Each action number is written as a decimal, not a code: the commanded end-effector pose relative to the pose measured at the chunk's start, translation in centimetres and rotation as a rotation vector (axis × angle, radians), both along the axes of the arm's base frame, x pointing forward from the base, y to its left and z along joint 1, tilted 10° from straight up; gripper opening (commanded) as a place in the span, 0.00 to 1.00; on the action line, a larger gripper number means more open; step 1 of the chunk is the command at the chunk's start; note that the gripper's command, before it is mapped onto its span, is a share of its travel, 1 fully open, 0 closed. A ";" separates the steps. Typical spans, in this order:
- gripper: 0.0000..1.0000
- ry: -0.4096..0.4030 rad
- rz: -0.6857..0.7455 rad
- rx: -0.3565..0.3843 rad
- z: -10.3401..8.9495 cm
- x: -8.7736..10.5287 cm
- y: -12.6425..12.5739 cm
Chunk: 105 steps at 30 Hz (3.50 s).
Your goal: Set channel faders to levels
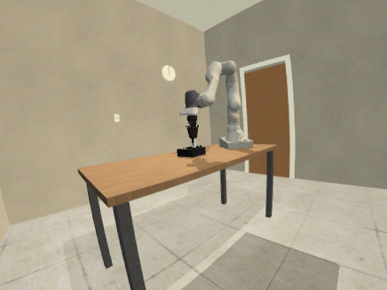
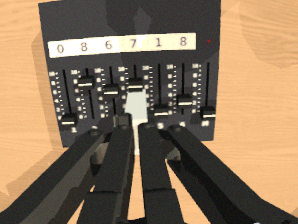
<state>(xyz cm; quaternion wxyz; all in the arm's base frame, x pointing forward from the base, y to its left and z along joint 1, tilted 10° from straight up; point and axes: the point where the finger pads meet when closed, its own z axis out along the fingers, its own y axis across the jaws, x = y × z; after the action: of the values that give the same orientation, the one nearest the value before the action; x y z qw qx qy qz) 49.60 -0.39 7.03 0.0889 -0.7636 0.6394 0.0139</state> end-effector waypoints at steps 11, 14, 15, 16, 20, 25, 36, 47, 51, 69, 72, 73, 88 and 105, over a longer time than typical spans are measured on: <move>0.00 -0.004 0.003 -0.003 0.1 0.1 -0.4; 0.00 -0.004 0.003 -0.003 0.1 0.1 -0.4; 0.00 -0.004 0.003 -0.003 0.1 0.1 -0.4; 0.00 -0.004 0.003 -0.003 0.1 0.1 -0.4; 0.00 -0.004 0.003 -0.003 0.1 0.1 -0.4; 0.00 -0.004 0.003 -0.003 0.1 0.1 -0.4; 0.00 -0.004 0.003 -0.003 0.1 0.1 -0.4; 0.00 -0.004 0.003 -0.003 0.1 0.1 -0.4; 0.00 -0.004 0.003 -0.003 0.1 0.1 -0.3; 0.00 -0.004 0.003 -0.003 0.3 0.0 0.1; 0.00 -0.004 0.003 -0.003 0.7 0.0 0.0; 0.00 -0.004 0.003 -0.003 0.9 0.0 0.0; 0.00 -0.004 0.003 -0.003 4.0 -0.3 -0.5; 0.00 -0.003 0.004 -0.002 4.0 -1.3 -0.1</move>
<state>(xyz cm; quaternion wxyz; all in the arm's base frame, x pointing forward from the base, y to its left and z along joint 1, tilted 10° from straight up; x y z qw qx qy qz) 49.06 -0.80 11.07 0.0887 -0.7606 0.6430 0.0107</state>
